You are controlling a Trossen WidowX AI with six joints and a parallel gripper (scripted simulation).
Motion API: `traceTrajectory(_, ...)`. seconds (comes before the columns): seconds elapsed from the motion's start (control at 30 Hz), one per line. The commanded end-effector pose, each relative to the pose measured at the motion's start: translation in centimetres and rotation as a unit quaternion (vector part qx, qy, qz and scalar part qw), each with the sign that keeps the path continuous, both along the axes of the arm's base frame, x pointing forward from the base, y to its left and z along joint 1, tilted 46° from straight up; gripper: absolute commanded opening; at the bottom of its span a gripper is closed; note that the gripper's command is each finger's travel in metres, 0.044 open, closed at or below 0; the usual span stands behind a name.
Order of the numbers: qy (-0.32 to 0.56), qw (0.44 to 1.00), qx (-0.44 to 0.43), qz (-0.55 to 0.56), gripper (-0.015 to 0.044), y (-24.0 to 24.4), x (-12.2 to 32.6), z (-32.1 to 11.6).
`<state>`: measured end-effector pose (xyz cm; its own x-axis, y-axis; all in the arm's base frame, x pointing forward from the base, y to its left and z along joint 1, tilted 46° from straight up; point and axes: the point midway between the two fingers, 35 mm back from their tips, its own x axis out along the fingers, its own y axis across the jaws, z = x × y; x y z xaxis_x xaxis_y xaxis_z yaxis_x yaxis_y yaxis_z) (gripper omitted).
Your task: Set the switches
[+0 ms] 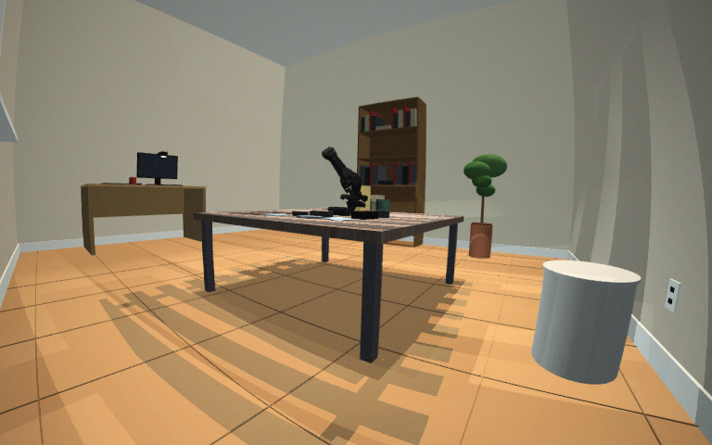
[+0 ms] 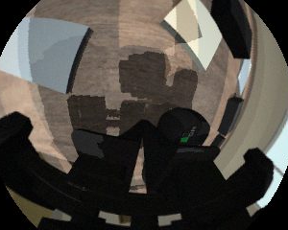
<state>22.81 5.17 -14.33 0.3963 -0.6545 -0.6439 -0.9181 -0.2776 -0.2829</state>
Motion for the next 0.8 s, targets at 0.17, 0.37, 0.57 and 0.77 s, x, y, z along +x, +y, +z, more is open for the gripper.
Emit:
traceTrajectory(0.17, -0.004, 1.0, 0.001, 0.002, 0.0, 0.21, 0.67, 0.09)
traceTrajectory(0.37, -0.004, 1.0, 0.001, 0.002, 0.0, 0.22, 0.88, 0.11)
traceTrajectory(0.57, -0.004, 1.0, 0.001, 0.002, 0.0, 0.22, 0.88, 0.11)
traceTrajectory(0.77, -0.004, 1.0, 0.001, 0.002, 0.0, 0.3, 1.31, 0.12)
